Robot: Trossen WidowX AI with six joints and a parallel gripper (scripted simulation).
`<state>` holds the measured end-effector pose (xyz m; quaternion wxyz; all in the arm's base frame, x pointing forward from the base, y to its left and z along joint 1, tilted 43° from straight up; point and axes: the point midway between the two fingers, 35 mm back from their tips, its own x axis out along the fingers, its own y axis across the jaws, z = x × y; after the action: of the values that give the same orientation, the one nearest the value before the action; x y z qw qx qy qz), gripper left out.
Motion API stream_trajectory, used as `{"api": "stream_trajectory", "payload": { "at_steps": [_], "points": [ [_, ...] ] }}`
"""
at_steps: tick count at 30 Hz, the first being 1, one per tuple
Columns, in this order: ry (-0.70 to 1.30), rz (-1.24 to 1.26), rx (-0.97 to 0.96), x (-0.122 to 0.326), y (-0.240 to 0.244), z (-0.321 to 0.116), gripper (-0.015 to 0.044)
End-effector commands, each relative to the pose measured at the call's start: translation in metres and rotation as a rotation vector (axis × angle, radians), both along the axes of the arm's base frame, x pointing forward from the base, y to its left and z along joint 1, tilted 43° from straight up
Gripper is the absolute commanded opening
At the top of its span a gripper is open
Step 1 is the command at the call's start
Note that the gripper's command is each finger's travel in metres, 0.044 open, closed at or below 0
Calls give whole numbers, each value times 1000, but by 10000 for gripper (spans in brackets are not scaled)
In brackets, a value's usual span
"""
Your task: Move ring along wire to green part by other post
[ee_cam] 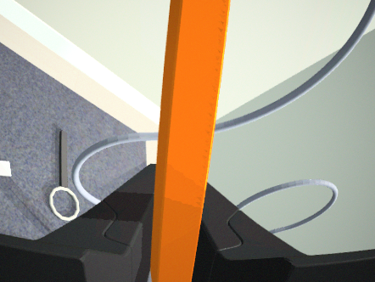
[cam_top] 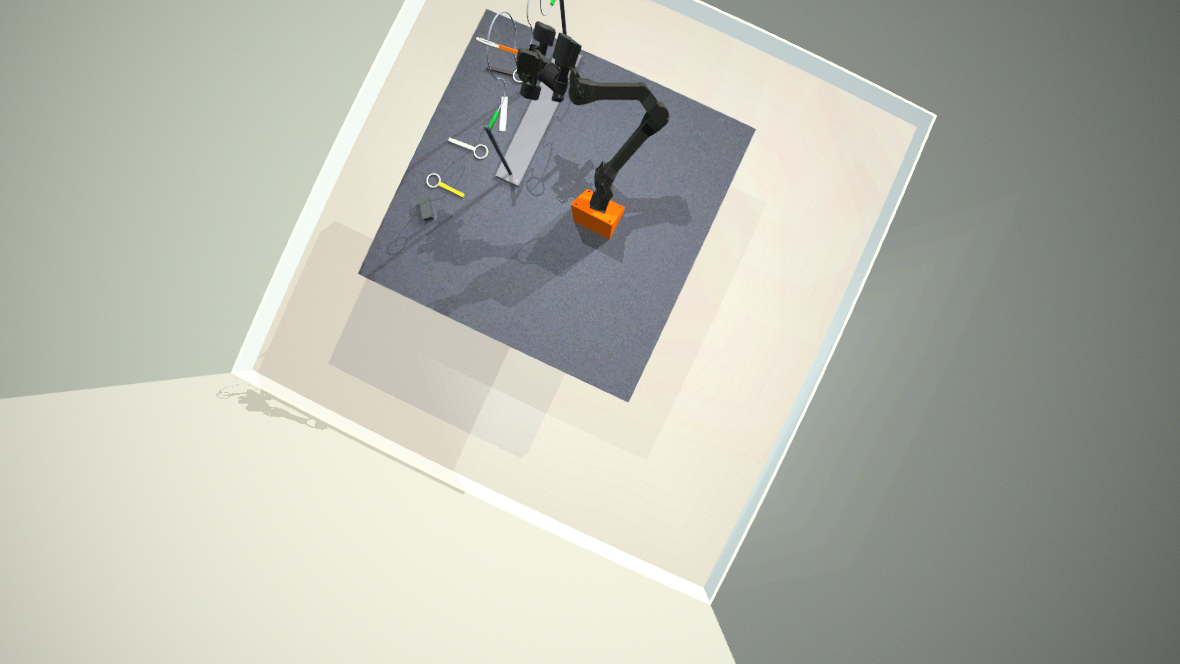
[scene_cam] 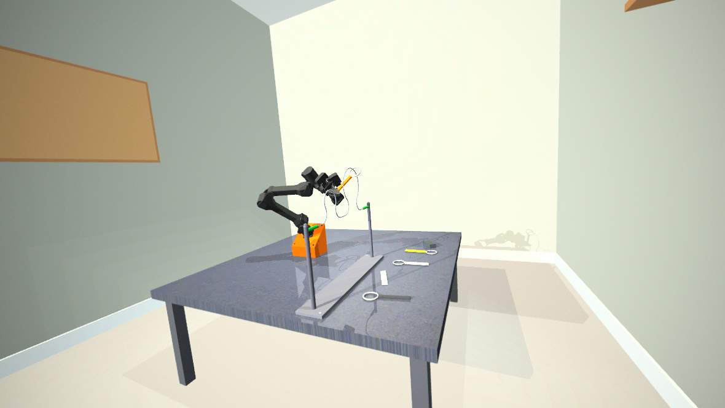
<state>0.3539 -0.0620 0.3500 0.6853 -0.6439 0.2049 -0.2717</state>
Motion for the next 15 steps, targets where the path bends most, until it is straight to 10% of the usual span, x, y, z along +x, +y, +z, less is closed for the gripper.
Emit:
{"api": "stream_trajectory", "payload": {
  "at_steps": [1, 15],
  "points": [
    [16, 6, -60, 0, 0, 0, -150],
    [43, 8, -202, 0, 0, 6, -150]
  ]
}}
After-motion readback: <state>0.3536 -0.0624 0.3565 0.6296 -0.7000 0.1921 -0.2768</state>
